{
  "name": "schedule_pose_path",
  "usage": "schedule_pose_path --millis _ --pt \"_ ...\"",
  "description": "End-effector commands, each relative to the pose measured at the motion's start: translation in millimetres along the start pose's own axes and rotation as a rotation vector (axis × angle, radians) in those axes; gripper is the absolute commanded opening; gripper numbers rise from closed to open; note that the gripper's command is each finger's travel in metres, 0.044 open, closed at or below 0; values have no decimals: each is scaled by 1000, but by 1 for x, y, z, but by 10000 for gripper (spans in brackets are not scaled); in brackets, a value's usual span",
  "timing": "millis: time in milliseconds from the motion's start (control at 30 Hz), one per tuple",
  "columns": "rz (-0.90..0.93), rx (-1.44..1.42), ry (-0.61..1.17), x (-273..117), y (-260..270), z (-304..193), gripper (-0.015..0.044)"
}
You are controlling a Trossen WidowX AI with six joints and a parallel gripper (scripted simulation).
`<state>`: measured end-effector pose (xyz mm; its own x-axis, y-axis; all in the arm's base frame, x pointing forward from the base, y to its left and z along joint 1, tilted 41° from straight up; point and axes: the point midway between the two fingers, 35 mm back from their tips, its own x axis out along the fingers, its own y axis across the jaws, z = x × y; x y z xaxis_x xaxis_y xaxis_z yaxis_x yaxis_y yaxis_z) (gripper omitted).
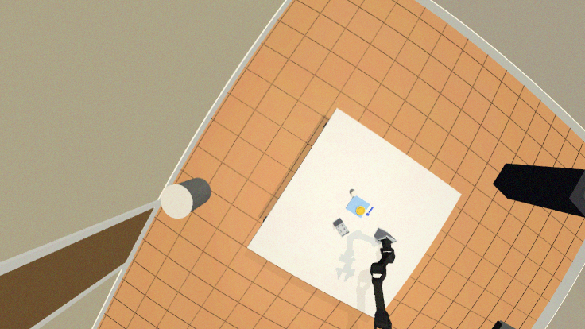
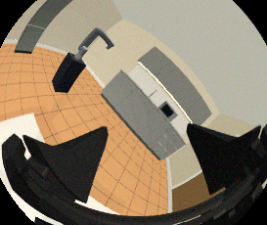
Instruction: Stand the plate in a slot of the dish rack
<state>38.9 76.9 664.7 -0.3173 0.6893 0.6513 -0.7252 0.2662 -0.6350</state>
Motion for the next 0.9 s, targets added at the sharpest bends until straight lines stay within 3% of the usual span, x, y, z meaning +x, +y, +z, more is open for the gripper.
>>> schedule_pose_path --millis 0,433,867 --pt "1 -3 1 0 1 0 400" --pt "79 -211 108 24 54 13 400" --pt "189 -401 265 52 110 -13 400"
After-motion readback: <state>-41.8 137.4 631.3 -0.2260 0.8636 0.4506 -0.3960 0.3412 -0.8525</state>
